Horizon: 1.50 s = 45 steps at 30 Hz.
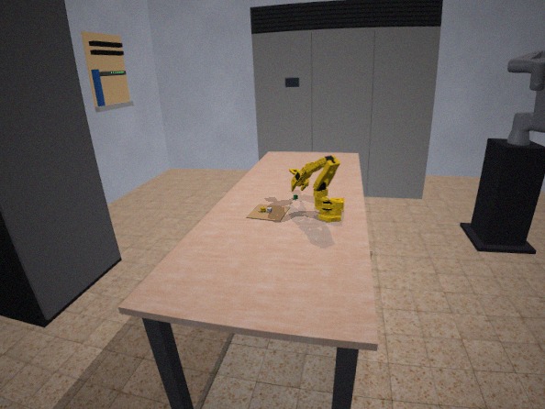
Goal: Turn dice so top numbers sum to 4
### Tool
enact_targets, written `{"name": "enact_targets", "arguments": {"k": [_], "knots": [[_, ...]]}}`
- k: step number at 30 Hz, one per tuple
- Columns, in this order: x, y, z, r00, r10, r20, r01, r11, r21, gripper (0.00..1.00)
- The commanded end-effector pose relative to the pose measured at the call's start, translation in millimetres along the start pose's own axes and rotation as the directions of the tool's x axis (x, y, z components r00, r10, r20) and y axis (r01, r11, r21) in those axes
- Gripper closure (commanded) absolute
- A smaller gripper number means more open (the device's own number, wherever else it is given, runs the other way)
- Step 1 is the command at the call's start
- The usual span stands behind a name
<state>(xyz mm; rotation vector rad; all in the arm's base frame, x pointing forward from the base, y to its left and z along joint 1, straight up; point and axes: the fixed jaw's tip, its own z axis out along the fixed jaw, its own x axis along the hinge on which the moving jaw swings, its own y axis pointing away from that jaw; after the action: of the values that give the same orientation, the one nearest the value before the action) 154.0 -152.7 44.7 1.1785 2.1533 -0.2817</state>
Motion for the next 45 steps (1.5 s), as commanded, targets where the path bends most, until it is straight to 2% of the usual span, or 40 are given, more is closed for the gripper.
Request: {"name": "enact_targets", "arguments": {"k": [1, 3, 4, 18, 20, 21, 35, 37, 38, 45], "knots": [[-10.2, 3.2, -3.1, 0.962, -0.092, -0.257, 0.095, 0.995, 0.001, 0.75], [-10.2, 3.2, -3.1, 0.962, -0.092, -0.257, 0.095, 0.995, 0.001, 0.75], [-10.2, 3.2, -3.1, 0.953, -0.101, -0.285, 0.106, 0.994, 0.002, 0.75], [-10.2, 3.2, -3.1, 0.894, -0.148, -0.423, 0.162, 0.987, -0.004, 0.75], [-10.2, 3.2, -3.1, 0.894, -0.148, -0.423, 0.162, 0.987, -0.004, 0.75], [-1.1, 3.7, -3.6, 0.878, -0.186, -0.442, 0.193, 0.981, -0.028, 0.75], [-1.1, 3.7, -3.6, 0.768, -0.255, -0.587, 0.264, 0.962, -0.073, 0.75], [-1.1, 3.7, -3.6, 0.768, -0.255, -0.587, 0.264, 0.962, -0.073, 0.75], [-1.1, 3.7, -3.6, 0.741, -0.269, -0.615, 0.276, 0.957, -0.085, 0.75], [-1.1, 3.7, -3.6, 0.678, -0.297, -0.672, 0.301, 0.947, -0.115, 0.75]]}}
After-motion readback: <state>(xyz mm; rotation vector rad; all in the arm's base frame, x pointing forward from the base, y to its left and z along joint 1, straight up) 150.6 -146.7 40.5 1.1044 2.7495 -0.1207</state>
